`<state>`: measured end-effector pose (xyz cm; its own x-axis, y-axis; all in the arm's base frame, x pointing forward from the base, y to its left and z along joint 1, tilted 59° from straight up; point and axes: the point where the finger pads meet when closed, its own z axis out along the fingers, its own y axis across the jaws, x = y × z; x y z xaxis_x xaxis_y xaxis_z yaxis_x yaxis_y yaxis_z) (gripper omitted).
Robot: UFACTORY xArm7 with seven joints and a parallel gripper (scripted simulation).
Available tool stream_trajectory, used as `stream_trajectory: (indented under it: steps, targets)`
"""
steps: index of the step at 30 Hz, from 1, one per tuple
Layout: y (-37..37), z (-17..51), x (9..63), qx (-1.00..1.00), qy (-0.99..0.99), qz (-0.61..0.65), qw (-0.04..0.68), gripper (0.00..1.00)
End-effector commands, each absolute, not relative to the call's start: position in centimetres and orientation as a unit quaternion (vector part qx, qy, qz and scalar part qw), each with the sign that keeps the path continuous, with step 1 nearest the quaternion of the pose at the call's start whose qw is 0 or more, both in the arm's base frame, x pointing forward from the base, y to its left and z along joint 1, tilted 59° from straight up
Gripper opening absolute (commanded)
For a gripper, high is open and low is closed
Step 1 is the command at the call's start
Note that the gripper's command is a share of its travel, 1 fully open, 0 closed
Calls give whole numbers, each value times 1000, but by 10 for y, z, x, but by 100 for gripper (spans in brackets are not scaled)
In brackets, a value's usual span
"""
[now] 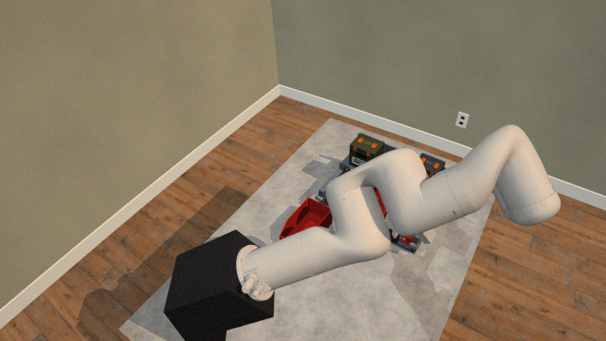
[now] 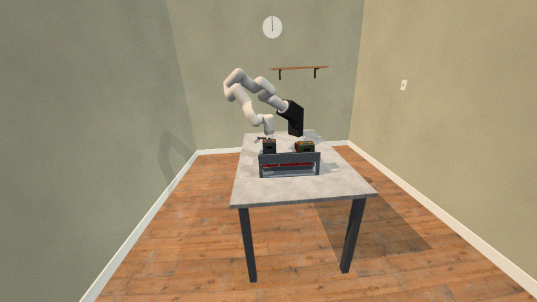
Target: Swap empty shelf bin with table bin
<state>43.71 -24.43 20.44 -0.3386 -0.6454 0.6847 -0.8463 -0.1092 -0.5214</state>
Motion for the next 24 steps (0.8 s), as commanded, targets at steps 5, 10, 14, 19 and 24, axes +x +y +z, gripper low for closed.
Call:
stream_trajectory:
  steps: [5, 10, 14, 19, 24]
  targets:
    - [-243, 205, 437, 566, -658, 485, 103, 0]
    - [-229, 215, 429, 566, -658, 485, 103, 0]
    - [-207, 229, 418, 566, -658, 485, 103, 0]
    - [-198, 236, 412, 566, -658, 485, 103, 0]
    - [-198, 236, 412, 566, -658, 485, 103, 0]
